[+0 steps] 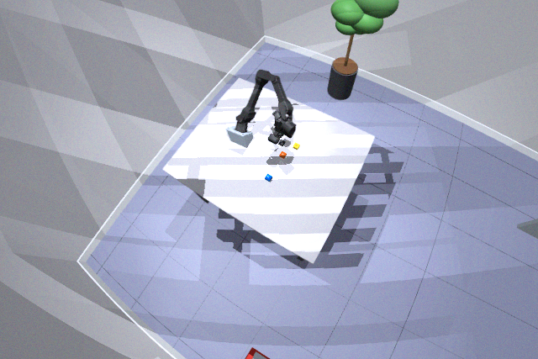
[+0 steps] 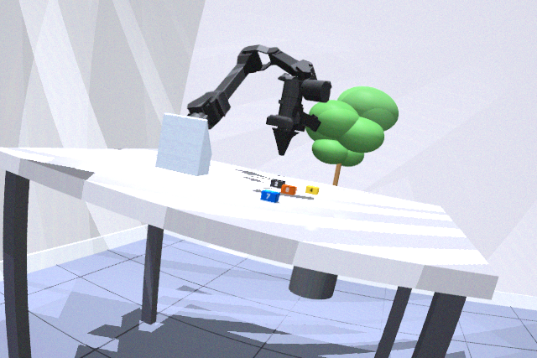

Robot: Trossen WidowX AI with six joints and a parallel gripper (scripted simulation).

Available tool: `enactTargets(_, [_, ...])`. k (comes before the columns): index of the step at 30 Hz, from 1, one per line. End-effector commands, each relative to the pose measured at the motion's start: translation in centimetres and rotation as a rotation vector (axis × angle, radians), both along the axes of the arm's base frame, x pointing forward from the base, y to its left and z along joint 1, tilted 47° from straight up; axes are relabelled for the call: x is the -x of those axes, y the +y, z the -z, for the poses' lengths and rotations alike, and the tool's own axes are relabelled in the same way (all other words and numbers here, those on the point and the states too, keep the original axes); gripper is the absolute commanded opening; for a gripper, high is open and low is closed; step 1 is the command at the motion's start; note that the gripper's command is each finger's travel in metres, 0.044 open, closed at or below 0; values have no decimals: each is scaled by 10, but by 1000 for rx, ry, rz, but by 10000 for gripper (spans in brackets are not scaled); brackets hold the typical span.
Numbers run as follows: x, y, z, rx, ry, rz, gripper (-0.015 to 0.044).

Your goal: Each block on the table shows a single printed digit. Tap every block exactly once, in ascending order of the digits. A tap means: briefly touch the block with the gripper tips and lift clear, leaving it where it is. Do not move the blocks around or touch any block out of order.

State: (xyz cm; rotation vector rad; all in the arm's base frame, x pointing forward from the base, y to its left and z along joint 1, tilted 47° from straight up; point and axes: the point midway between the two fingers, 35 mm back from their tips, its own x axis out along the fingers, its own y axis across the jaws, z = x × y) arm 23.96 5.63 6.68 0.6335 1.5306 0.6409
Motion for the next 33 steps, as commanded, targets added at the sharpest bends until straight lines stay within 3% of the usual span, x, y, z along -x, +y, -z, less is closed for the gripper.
enactTargets(1, [0,-27,-28,2,-8,-5,20])
enactTargets(8, [-7,-26,-30,2,-8,-5,20])
enactTargets(17, [-96,1,-52,0,-13,-5,20])
enactTargets(24, [-98,4,-51,0,-14,-5,20])
enactTargets(29, [-95,53,-4,-1,-15,-5,20])
enactTargets(33, [-94,61,2,-4,-14,-5,20])
